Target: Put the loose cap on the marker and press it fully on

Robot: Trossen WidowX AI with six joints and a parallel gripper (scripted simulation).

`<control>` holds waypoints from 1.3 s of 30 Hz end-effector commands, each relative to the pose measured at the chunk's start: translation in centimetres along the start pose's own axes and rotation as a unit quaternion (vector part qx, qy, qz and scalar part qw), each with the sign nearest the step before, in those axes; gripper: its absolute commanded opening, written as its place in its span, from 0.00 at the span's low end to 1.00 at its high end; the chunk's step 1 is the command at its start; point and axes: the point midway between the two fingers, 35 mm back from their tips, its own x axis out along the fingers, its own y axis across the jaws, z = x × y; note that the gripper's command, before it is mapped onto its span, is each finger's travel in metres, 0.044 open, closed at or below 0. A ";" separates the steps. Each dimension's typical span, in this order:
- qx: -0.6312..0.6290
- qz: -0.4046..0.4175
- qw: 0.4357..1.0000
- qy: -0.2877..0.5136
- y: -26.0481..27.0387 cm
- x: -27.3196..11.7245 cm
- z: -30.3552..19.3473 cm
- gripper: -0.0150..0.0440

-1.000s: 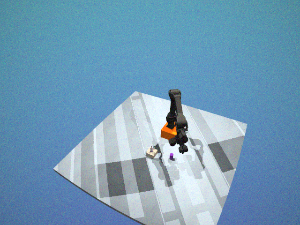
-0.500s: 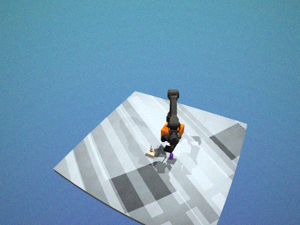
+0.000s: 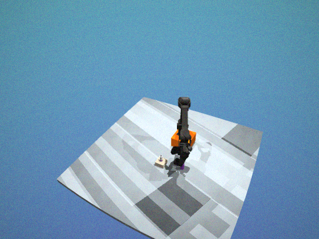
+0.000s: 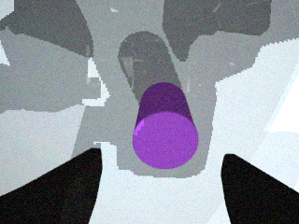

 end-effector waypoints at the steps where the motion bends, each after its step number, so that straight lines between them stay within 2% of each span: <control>1: 0.001 -0.002 1.000 -0.003 -0.1 0.7 0.1 0.67; 28: 0.001 -0.002 1.000 -0.003 -0.2 4.8 0.3 0.67; 32: 0.001 -0.002 1.000 -0.003 -0.1 4.8 0.3 0.50; 39: 0.001 -0.002 1.000 -0.003 -0.2 4.8 0.3 0.42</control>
